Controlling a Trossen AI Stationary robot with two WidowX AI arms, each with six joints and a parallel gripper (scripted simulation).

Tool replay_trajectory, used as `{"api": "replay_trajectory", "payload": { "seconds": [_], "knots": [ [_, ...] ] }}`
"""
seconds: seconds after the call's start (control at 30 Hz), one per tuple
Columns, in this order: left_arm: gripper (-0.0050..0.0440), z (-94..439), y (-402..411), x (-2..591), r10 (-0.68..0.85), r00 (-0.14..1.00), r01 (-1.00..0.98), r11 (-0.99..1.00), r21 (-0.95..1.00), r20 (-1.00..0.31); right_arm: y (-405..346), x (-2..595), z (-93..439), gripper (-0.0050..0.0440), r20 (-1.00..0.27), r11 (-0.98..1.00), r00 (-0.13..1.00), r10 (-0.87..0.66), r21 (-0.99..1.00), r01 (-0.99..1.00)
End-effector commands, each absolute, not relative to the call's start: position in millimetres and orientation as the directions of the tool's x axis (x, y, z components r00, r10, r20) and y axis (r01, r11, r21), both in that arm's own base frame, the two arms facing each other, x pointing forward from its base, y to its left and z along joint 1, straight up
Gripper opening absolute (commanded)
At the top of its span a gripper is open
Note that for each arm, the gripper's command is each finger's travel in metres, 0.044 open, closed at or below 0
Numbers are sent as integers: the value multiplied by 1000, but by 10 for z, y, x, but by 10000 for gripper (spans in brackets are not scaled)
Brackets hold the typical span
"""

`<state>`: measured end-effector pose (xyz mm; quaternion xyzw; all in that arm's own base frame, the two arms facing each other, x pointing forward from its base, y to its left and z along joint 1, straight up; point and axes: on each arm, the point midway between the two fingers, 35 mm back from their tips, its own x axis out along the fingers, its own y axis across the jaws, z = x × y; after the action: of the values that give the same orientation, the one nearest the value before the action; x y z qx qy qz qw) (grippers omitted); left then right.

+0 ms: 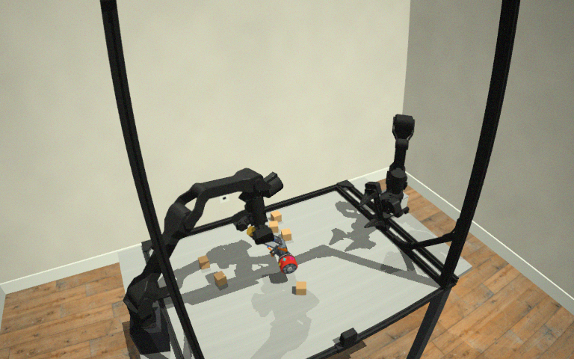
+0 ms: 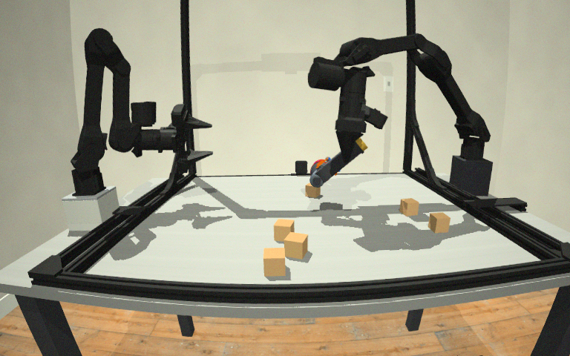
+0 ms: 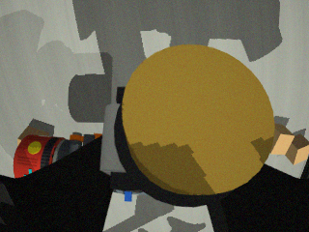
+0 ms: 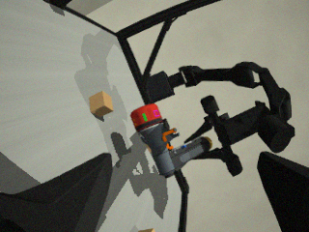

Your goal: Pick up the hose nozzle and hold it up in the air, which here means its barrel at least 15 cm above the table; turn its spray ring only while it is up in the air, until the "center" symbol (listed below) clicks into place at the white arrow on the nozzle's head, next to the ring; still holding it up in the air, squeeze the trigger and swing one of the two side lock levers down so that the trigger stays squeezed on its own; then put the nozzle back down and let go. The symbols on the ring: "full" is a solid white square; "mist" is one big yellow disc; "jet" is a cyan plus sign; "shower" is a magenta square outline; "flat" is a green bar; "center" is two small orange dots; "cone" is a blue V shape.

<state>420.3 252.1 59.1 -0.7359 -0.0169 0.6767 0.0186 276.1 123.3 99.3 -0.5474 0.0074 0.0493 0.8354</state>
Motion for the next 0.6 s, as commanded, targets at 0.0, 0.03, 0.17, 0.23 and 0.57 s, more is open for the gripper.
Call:
{"api": "replay_trajectory", "payload": {
  "seconds": [0.0,0.03,0.17,0.23,0.57],
  "knots": [
    [0,597,2532,4172,40,66,106,-994,-33,-997,1234,2761,993,400,-66,394,995,74,-915,-90],
    [0,596,2531,4161,37,60,129,-991,-29,-998,1234,2761,993,400,-66,394,995,74,-915,-90],
    [0,593,2523,4115,24,37,221,-975,-15,-999,1234,2761,993,400,-66,394,995,74,-915,-90],
    [0,592,2519,4092,17,26,266,-964,-10,-1000,1234,2761,993,400,-66,394,995,74,-915,-90],
    [0,629,2503,4022,0,0,382,-924,0,-1000,1234,2761,993,400,-66,394,995,74,-915,-90]
  ]
}}
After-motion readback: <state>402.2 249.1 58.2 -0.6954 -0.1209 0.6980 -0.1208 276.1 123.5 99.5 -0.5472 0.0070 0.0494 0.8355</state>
